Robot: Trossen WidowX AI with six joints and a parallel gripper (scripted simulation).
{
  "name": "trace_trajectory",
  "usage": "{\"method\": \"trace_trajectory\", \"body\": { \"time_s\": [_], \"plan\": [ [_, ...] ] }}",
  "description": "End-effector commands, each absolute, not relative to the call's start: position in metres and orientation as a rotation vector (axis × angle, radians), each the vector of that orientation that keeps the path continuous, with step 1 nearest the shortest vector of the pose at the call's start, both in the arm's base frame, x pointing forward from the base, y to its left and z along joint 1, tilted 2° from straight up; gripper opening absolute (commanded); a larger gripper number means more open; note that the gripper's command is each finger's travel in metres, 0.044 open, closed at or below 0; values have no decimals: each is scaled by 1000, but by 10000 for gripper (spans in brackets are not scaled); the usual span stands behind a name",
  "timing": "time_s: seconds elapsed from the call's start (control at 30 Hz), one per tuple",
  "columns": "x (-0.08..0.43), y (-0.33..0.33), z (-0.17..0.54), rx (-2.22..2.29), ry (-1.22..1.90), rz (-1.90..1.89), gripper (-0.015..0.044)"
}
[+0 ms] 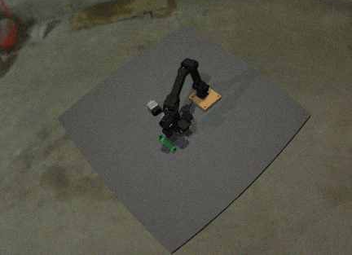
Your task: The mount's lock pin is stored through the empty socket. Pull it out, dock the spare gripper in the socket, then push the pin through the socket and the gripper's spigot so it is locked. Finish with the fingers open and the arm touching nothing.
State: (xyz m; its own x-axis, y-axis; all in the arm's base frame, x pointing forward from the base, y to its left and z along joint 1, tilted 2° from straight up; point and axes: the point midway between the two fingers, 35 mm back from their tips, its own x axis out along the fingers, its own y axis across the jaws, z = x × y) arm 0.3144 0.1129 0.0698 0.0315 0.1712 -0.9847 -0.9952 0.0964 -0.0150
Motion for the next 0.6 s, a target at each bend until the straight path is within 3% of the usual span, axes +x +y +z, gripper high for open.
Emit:
{"method": "trace_trajectory", "body": {
  "time_s": [0.0, 0.57],
  "plan": [
    [315, 117, 71, -1025, 1111, 1196, 0],
    [316, 130, 71, -1025, 1115, 1198, 0]
  ]
}}
